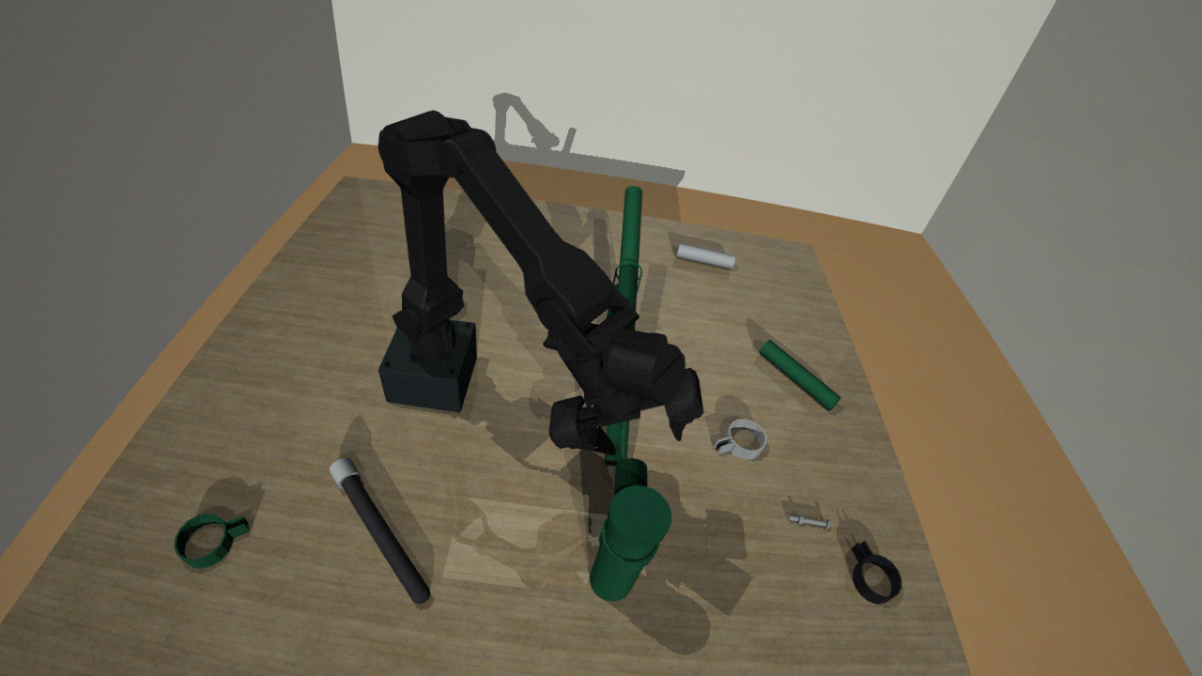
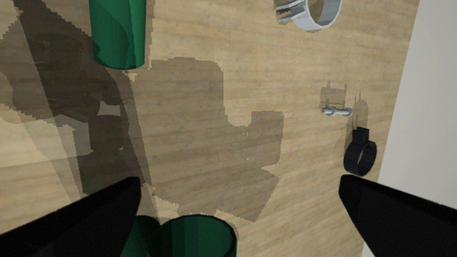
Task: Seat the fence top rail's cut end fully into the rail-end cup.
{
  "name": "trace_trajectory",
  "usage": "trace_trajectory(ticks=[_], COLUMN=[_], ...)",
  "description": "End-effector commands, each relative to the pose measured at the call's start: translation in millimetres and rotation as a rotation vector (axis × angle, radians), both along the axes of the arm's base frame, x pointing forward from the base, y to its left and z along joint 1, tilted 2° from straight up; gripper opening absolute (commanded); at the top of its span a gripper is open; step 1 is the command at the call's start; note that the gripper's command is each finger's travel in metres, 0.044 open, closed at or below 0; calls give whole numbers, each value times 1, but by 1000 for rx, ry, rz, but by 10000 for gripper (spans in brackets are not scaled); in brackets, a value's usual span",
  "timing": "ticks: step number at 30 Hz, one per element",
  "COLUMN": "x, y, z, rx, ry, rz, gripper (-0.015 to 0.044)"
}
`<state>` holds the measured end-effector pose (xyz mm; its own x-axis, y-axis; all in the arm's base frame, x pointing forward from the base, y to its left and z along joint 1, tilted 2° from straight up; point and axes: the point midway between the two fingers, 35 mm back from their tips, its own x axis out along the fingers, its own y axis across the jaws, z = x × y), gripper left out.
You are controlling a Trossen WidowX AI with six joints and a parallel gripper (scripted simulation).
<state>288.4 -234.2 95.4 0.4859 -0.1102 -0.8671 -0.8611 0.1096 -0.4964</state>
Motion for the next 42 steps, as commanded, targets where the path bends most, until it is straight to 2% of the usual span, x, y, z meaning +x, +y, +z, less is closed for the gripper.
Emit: trace_trajectory(ticks=[1, 4, 18, 30, 42], x=[-2, 3, 11, 3, 2], y=[5, 10, 94, 129, 130], z=[3, 7, 64, 88, 89], rx=[3, 54, 536, 763, 772], ry=[8, -6, -141, -248, -252], rz=[-8, -106, -1110, -1549, -1564], gripper=[440, 440, 440, 440, 440])
